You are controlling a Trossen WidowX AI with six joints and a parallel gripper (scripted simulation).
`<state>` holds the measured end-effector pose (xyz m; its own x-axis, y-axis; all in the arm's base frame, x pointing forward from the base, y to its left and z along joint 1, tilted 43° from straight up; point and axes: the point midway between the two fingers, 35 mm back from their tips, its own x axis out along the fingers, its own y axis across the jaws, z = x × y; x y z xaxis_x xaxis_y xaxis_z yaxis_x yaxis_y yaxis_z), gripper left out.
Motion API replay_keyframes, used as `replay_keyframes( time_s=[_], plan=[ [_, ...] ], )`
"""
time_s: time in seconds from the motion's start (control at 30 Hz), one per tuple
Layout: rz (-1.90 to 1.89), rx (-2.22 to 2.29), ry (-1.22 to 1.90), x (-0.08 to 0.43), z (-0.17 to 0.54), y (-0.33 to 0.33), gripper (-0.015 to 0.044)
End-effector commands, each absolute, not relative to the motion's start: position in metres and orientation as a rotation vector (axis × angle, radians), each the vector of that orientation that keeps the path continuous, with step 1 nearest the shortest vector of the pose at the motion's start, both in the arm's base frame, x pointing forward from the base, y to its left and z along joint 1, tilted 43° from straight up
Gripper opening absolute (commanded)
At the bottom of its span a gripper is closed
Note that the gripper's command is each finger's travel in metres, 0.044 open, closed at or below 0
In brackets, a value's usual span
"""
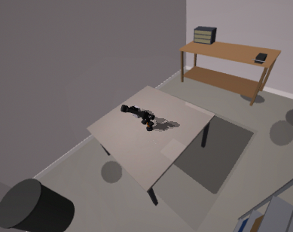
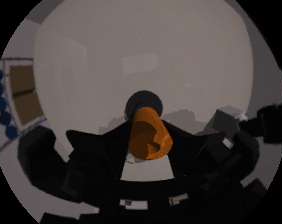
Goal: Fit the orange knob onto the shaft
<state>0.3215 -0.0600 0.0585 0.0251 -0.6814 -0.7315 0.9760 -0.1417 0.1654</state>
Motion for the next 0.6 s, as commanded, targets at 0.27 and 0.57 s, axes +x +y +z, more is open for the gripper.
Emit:
replay_keyframes(
  time_s=[0.27, 0.57],
  plan=[
    [-1.534, 0.820, 0.472, 0.3217, 0.0586, -0.0594, 0.0000],
    [-1.575, 0.916, 0.379, 0.3225, 0.0615, -0.0576, 0.0000]
  ],
)
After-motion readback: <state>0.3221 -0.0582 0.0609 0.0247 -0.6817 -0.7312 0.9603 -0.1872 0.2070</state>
